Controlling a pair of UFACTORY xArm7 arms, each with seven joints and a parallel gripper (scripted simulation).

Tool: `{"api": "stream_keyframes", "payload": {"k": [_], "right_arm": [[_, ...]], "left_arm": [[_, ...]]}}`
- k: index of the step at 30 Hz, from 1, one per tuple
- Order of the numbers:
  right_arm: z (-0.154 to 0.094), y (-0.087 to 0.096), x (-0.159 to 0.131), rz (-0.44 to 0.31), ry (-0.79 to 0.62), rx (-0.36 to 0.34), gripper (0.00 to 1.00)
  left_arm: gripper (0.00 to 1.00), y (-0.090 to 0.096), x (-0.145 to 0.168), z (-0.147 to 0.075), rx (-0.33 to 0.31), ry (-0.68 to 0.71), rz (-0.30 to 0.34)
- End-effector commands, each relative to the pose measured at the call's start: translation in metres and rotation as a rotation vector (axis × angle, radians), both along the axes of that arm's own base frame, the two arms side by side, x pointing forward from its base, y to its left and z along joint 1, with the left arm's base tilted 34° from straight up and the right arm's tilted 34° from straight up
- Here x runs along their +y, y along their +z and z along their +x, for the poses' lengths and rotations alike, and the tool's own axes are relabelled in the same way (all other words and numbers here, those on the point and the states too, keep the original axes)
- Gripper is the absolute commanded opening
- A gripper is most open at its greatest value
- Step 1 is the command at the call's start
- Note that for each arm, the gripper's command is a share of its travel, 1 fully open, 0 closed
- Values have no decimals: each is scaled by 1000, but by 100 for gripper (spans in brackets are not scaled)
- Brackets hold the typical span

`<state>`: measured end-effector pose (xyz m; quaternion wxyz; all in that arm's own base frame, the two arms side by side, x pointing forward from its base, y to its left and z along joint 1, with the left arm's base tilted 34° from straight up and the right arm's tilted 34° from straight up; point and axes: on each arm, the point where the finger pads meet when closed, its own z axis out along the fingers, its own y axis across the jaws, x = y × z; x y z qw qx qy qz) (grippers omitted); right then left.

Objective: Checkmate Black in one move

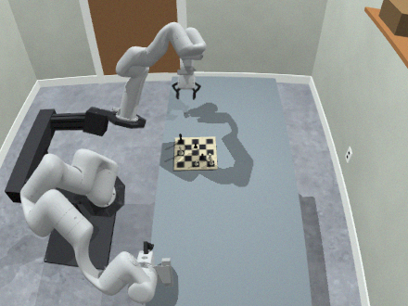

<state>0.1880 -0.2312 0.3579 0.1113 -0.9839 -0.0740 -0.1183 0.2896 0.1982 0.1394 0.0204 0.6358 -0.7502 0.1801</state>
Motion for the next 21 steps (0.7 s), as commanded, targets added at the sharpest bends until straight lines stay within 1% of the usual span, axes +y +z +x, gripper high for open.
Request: {"api": "stream_keyframes", "payload": {"k": [1, 2, 5, 16, 18, 19, 21], "right_arm": [[-4, 3, -6, -14, -55, 1, 100], [-9, 5, -13, -26, -116, 5, 100], [-13, 6, -19, -35, -166, 7, 100], [-36, 14, -43, -77, -398, 16, 100], [-36, 14, -43, -77, -398, 16, 100], [-42, 16, -49, -87, -459, 18, 100], [-45, 18, -52, -93, -489, 19, 100]], "left_arm": [[100, 0, -1, 10, -24, 38, -34], [100, 1, -2, 15, -35, 56, -51], [100, 2, -3, 21, -50, 78, -73], [100, 2, -3, 21, -51, 79, -74], [100, 2, -3, 21, -51, 79, -74], [100, 2, -3, 21, -51, 79, -74], [100, 2, -3, 21, -51, 79, -74]]}}
